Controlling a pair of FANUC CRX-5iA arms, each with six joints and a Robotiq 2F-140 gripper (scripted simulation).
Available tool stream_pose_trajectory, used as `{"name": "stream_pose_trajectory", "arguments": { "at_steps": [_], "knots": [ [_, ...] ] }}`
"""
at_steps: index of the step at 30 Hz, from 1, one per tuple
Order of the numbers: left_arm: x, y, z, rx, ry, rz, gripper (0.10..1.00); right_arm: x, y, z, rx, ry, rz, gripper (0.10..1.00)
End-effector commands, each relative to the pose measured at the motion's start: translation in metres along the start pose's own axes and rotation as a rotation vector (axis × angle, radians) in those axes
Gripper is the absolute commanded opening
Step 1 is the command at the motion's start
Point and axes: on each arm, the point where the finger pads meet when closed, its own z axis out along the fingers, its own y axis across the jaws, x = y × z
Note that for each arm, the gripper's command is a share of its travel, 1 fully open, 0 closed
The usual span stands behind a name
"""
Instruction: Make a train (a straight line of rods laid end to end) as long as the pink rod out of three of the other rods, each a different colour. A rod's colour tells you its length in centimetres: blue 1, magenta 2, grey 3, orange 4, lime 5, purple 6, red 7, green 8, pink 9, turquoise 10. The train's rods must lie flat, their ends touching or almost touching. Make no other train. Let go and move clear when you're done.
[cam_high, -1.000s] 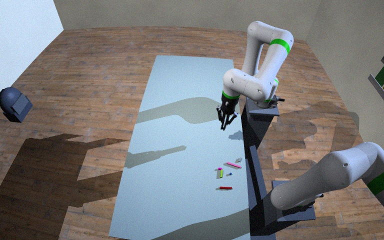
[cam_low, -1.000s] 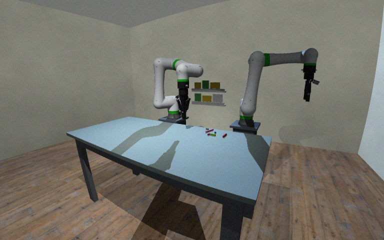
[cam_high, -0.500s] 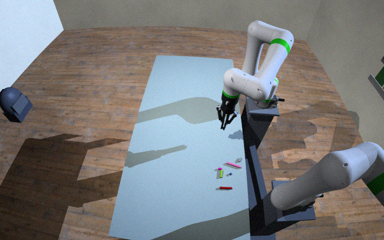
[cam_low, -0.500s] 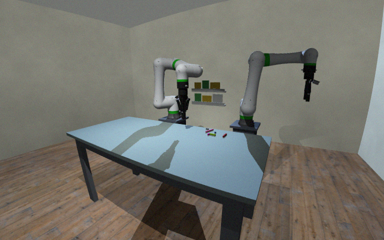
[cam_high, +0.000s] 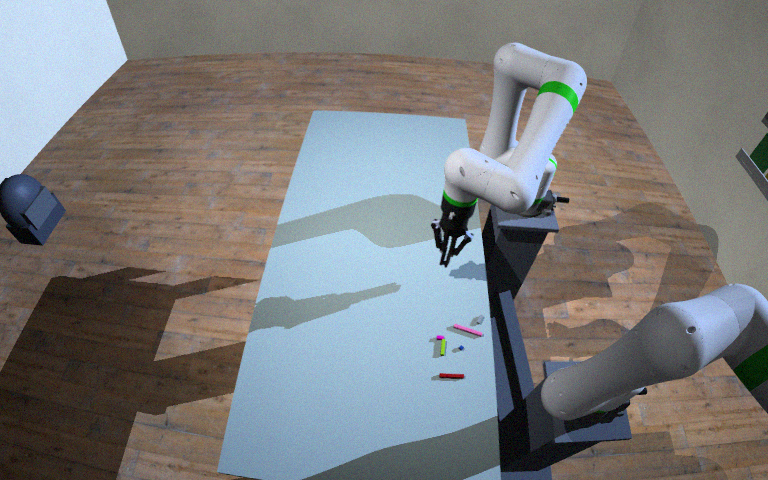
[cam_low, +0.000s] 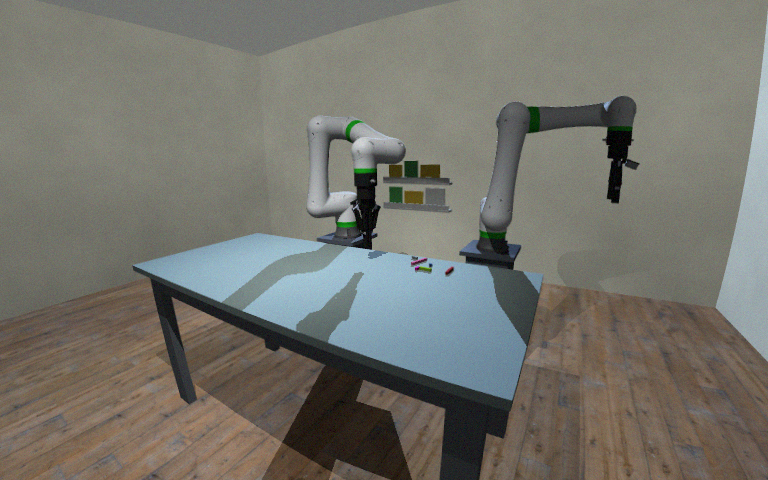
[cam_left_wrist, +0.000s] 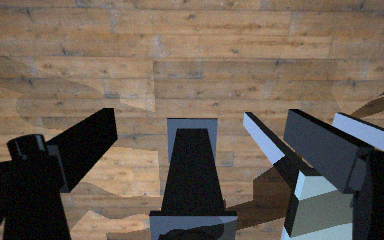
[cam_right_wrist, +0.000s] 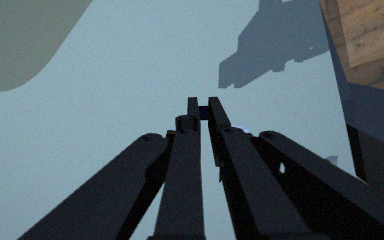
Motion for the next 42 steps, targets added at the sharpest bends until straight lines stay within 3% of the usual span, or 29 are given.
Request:
{"name": "stream_pose_trajectory", "arguments": {
  "at_steps": [1, 14, 42],
  "knots": [
    [0.0, 0.0, -0.001, 0.0, 0.002, 0.0, 1.0, -0.001, 0.0, 0.019, 0.001, -0.002, 0.0, 0.124],
    [0.0, 0.0, -0.001, 0.0, 0.002, 0.0, 1.0, -0.001, -0.001, 0.048, 0.001, -0.002, 0.0, 0.124],
    [0.0, 0.0, -0.001, 0.0, 0.002, 0.0, 1.0, -0.001, -0.001, 0.049, 0.001, -0.002, 0.0, 0.124]
  ]
}}
